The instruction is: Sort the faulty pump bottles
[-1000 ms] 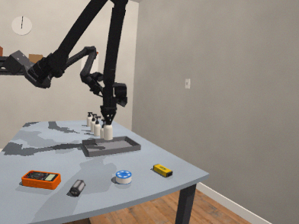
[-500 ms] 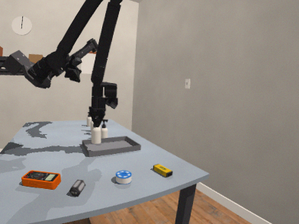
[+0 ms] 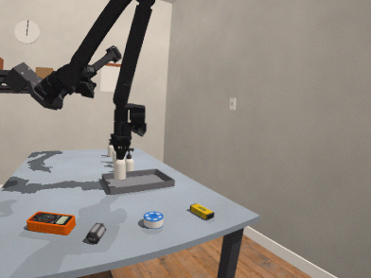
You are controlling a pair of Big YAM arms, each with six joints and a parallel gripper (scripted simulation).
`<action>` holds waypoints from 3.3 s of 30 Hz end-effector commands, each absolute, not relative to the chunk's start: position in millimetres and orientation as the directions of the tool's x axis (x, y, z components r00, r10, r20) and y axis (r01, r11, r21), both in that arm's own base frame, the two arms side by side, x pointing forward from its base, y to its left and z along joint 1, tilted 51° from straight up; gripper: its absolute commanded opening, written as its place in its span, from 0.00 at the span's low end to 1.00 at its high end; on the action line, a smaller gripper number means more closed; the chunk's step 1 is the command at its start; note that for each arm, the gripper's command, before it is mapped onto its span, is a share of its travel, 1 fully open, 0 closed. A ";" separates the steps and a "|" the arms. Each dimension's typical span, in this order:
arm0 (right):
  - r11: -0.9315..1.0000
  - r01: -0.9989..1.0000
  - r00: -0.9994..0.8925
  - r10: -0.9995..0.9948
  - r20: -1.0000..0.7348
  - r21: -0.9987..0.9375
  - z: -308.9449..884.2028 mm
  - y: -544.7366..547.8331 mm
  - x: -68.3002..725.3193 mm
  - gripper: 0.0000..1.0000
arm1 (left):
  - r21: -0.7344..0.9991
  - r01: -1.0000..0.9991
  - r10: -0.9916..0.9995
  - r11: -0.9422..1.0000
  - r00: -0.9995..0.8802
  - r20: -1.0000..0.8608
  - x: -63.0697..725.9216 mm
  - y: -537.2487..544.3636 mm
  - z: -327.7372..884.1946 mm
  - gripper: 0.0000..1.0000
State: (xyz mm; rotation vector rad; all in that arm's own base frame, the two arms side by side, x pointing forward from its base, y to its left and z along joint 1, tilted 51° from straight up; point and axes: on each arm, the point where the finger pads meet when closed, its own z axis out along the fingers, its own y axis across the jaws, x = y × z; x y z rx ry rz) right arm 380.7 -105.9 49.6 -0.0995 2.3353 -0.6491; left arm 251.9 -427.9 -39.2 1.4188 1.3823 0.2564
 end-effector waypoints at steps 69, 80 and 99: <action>0.872 0.093 -0.770 -0.243 -0.590 -0.480 16.1 -130.6 392.8 0.75 | 0.773 0.570 0.805 0.279 0.300 -0.511 255.9 -430.0 -34.7 0.00; 0.878 0.088 -0.766 -0.242 -0.595 -0.470 23.8 -115.1 381.3 0.75 | 0.773 0.570 0.805 0.279 0.300 -0.511 255.9 -430.0 -34.7 0.00; 0.876 0.107 -0.753 -0.238 -0.614 -0.471 46.9 -102.9 377.0 0.98 | 0.773 0.570 0.805 0.279 0.300 -0.511 255.9 -430.0 -34.7 0.00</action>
